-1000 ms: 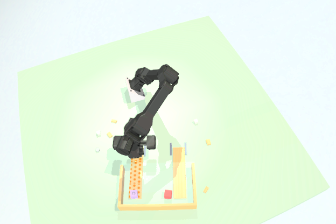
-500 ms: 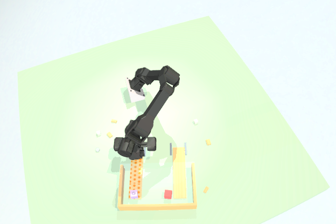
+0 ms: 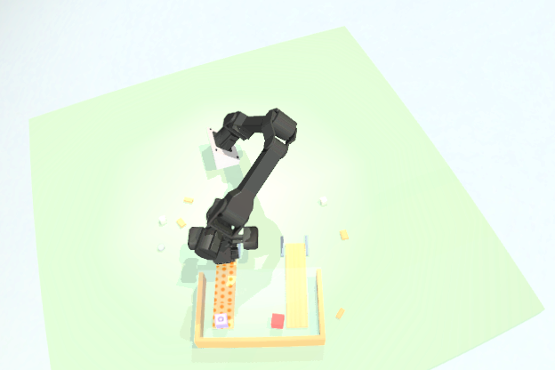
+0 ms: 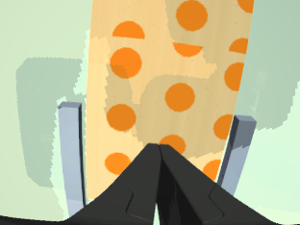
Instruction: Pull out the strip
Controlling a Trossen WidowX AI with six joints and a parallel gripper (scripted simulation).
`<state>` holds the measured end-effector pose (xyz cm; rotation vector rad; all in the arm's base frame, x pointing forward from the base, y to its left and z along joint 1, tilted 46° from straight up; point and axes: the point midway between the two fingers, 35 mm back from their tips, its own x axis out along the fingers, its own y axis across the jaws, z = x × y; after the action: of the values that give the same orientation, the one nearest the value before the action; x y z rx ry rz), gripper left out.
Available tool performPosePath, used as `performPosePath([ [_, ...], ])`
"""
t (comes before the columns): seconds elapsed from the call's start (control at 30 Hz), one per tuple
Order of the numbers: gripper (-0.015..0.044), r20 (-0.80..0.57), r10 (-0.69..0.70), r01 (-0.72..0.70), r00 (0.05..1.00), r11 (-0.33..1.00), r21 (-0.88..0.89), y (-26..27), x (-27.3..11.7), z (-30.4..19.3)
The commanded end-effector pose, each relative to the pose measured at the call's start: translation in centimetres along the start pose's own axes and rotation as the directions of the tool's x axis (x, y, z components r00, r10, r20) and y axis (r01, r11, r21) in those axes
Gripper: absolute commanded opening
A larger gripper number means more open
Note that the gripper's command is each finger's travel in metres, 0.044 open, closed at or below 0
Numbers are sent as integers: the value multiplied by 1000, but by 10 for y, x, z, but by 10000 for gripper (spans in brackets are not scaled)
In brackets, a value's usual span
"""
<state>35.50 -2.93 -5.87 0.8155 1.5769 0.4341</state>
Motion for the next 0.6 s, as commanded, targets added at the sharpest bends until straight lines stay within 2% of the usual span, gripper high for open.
performPosePath([
  [0.0,0,2,4,-4,1000,1000,5,0,1,0],
  [0.57,0,2,4,-4,1000,1000,5,0,2,0],
])
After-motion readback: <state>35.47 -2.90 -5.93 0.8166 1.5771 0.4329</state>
